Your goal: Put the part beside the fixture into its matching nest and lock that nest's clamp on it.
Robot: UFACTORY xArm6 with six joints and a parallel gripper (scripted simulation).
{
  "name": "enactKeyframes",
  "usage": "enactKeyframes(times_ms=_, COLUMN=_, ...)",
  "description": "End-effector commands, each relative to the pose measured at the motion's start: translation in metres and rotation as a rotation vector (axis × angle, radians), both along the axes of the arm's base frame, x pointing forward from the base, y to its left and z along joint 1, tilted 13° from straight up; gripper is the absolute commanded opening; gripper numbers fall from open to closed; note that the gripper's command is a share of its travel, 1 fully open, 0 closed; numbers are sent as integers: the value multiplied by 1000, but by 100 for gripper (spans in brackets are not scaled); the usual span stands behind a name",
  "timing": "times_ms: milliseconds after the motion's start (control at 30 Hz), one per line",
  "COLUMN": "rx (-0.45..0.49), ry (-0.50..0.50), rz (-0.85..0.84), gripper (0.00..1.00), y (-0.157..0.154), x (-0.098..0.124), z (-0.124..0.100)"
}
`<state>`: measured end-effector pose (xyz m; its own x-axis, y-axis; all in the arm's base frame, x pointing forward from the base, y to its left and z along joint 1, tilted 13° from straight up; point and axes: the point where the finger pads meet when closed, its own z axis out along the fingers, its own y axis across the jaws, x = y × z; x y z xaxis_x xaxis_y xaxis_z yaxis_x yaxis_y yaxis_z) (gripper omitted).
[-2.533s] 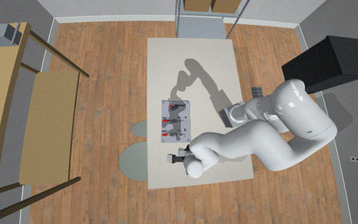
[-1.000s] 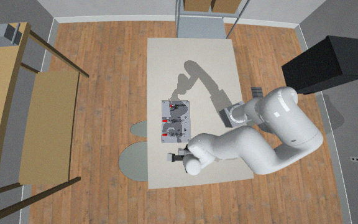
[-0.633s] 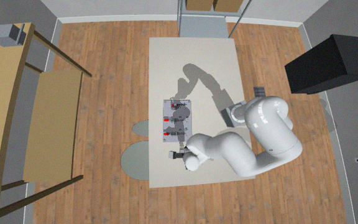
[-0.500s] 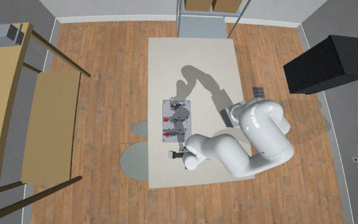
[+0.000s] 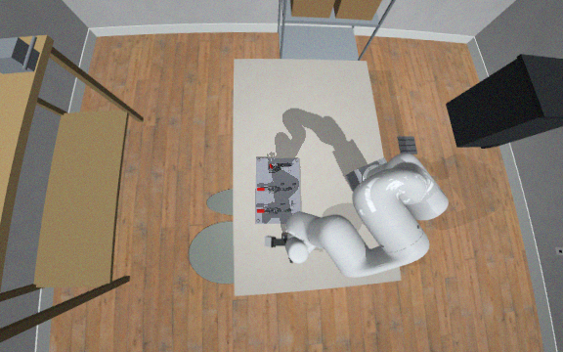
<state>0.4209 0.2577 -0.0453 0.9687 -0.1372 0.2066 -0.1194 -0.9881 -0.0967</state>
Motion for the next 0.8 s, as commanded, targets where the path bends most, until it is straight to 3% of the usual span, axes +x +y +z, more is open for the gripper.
enactKeyframes(times_ms=0, rx=1, ry=-5, rz=0, gripper=100, y=1, x=2, z=-1)
enactKeyframes(times_ms=767, rx=1, ry=-5, rz=0, gripper=100, y=1, x=3, z=-6)
